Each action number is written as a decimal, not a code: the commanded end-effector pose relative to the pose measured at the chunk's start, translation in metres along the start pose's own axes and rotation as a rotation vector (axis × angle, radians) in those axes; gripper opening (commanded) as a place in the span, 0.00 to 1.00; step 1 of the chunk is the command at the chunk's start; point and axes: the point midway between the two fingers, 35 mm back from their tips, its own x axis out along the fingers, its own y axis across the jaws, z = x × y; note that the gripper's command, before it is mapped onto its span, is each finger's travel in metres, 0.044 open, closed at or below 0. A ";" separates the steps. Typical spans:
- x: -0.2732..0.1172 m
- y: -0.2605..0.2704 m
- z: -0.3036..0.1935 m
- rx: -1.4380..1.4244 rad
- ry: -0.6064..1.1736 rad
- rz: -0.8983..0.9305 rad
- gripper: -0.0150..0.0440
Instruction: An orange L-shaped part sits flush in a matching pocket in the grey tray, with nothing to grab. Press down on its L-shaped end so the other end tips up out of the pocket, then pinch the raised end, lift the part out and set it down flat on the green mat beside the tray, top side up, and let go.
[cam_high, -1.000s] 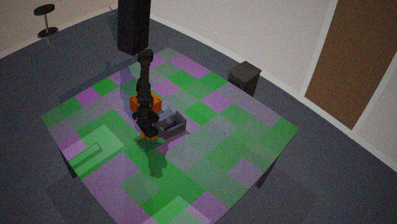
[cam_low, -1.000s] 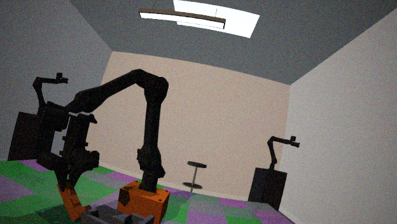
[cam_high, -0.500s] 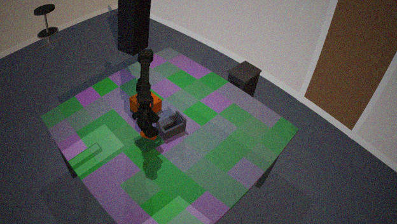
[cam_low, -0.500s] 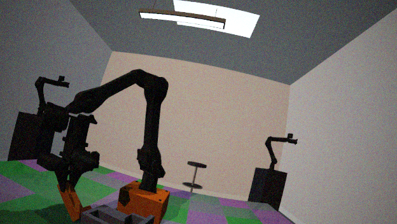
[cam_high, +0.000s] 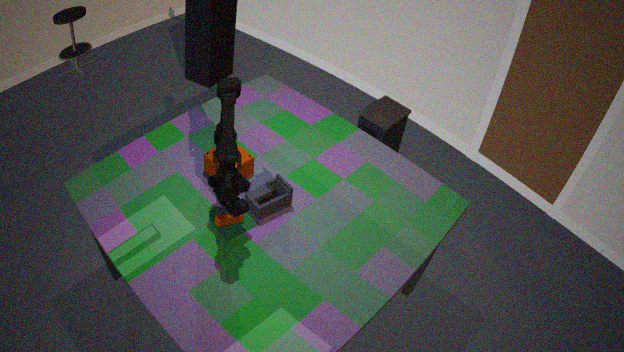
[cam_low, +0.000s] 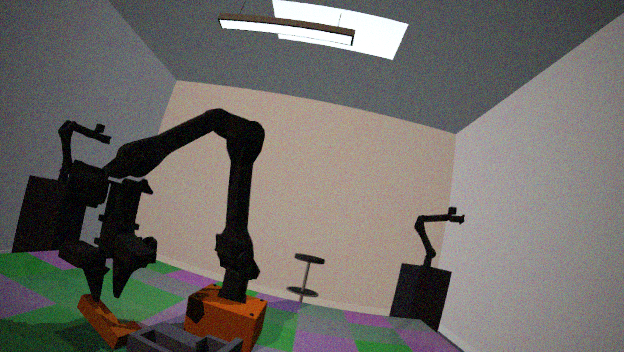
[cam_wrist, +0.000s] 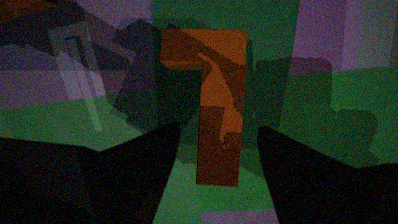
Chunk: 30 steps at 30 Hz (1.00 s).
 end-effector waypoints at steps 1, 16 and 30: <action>-0.024 -0.004 -0.002 0.000 0.004 -0.007 0.83; -0.081 -0.002 -0.001 0.007 0.005 -0.010 0.93; -0.081 -0.002 -0.001 0.007 0.005 -0.010 0.93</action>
